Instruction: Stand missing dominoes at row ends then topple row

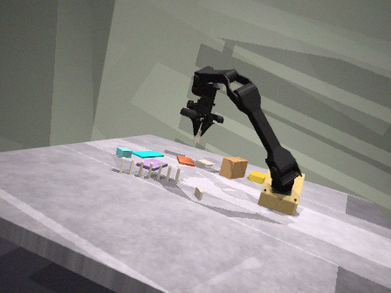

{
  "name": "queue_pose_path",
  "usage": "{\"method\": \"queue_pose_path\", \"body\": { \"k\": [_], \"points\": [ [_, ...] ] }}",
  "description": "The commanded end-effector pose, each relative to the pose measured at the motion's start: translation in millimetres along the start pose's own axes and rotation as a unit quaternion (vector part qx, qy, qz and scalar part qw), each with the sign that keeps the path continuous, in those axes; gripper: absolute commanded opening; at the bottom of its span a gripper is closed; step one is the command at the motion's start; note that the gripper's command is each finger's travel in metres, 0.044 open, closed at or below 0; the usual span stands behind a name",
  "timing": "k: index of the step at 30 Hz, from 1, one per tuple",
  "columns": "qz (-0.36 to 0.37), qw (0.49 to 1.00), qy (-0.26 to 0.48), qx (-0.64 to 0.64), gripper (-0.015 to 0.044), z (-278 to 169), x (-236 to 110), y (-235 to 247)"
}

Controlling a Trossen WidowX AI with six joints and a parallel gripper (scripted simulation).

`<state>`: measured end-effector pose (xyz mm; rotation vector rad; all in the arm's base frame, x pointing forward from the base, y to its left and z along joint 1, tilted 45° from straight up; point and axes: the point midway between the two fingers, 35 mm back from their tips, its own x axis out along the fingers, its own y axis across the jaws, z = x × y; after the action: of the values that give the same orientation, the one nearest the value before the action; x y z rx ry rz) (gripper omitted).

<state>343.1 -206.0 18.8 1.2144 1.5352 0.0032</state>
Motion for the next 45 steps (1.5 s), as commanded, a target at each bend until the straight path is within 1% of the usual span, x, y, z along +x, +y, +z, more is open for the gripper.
{"method": "queue_pose_path", "body": {
  "k": [1,4,8,11,14,16,22,34,45],
  "points": [
    [-0.004,1.0,0.01,-0.007,0.0107,-4,-7,0],
    [-0.004,0.999,0.01,-0.034,0.0107,-10,-8,8],
    [-0.003,0.98,0.01,-0.2,0.0107,-49,-13,52],
    [0.0,0.945,0.011,-0.327,0.0107,-84,-13,81],
    [0.004,0.894,0.012,-0.449,0.0107,-122,-11,104],
    [0.006,0.867,0.012,-0.498,0.0107,-138,-9,112],
    [0.006,0.863,0.012,-0.504,0.0107,-140,-6,114],
    [0.003,0.863,0.011,-0.504,0.0107,-135,49,116],
    [0.006,0.863,0.011,-0.505,0.0107,-140,100,115]
  ]
}}
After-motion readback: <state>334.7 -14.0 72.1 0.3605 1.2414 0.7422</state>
